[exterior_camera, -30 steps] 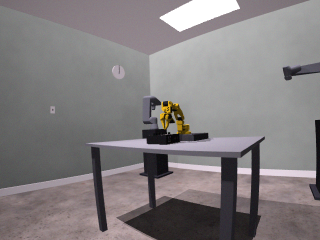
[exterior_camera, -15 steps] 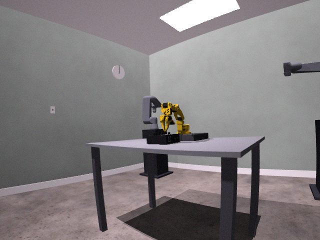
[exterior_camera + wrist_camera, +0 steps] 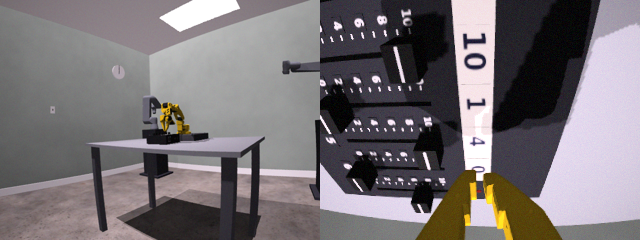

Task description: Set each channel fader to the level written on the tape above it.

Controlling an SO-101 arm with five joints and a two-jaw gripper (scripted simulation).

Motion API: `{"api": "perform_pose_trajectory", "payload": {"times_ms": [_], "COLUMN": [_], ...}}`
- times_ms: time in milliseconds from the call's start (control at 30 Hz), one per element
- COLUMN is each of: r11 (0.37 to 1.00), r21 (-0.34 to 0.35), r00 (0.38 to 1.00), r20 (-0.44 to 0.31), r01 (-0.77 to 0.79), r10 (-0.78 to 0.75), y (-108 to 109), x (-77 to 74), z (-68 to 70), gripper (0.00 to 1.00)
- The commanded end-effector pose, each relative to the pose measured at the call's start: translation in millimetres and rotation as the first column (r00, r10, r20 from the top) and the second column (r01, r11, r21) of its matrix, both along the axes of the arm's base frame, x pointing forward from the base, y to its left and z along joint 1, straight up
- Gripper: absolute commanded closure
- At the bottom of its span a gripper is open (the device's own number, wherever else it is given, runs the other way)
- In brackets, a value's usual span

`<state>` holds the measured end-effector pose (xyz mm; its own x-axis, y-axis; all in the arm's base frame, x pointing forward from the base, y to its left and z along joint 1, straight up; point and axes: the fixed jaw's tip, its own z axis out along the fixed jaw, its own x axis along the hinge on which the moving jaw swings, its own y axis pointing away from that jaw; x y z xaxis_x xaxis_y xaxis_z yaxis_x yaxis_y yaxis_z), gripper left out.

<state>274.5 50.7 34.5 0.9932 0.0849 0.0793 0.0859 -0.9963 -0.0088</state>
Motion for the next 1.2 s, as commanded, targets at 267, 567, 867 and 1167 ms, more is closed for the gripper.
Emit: {"api": "perform_pose_trajectory", "payload": {"times_ms": [267, 567, 867, 1167], "r11": [1.000, 1.000, 1.000, 1.000], "r21": [-0.002, -0.005, -0.007, -0.008], "r00": [1.000, 1.000, 0.999, 0.999], "r20": [-0.018, -0.030, -0.042, -0.045], "r01": [0.003, 0.004, 0.004, 0.004], "r10": [-0.003, -0.004, -0.004, -0.004], "y": [2.4, 2.5, 2.5, 2.5], "x": [-1.7, -1.3, -1.2, -1.3], "z": [-4.6, -11.1, -17.7, -19.0], "gripper": [1.00, 1.00, 1.00, 1.00]}}
